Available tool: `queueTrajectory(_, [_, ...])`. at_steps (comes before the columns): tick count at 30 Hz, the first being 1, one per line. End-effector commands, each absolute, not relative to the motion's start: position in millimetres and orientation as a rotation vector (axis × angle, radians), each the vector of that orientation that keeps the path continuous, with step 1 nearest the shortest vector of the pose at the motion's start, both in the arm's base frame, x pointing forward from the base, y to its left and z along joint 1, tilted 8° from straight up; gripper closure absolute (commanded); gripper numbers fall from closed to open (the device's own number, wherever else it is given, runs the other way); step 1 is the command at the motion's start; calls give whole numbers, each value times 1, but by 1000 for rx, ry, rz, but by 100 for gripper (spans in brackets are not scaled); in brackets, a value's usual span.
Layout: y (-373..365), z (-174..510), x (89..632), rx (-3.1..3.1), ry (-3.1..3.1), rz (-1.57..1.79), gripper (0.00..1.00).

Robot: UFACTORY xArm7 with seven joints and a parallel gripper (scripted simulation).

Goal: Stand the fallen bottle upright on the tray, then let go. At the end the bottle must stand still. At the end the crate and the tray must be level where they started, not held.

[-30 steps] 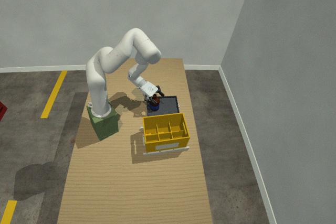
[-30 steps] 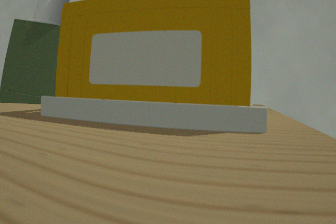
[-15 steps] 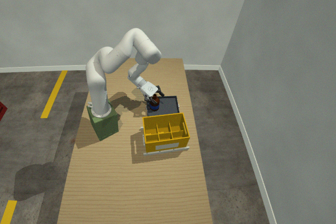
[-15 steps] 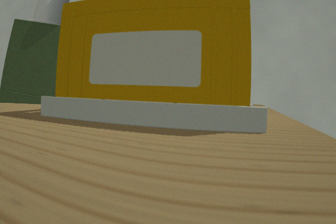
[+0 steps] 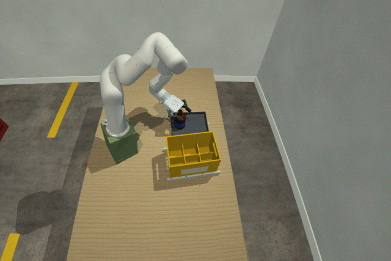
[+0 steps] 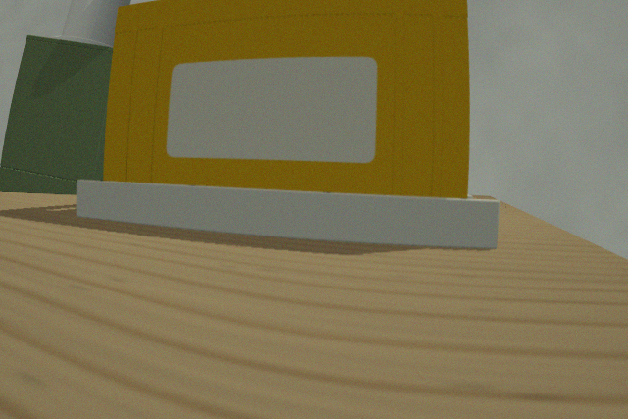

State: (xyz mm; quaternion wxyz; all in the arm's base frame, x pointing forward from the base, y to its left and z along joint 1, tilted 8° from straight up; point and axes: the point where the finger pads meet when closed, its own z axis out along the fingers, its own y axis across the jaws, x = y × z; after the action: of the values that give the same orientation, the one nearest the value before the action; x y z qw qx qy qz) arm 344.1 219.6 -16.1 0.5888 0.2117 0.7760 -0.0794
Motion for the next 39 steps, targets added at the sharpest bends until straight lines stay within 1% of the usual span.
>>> queueTrajectory(1, [220,-12,344,494,1806,-183,0])
queueTrajectory(12, [219,1,343,494,1806,-183,0])
queueTrajectory(39, [213,58,337,494,1806,-183,0])
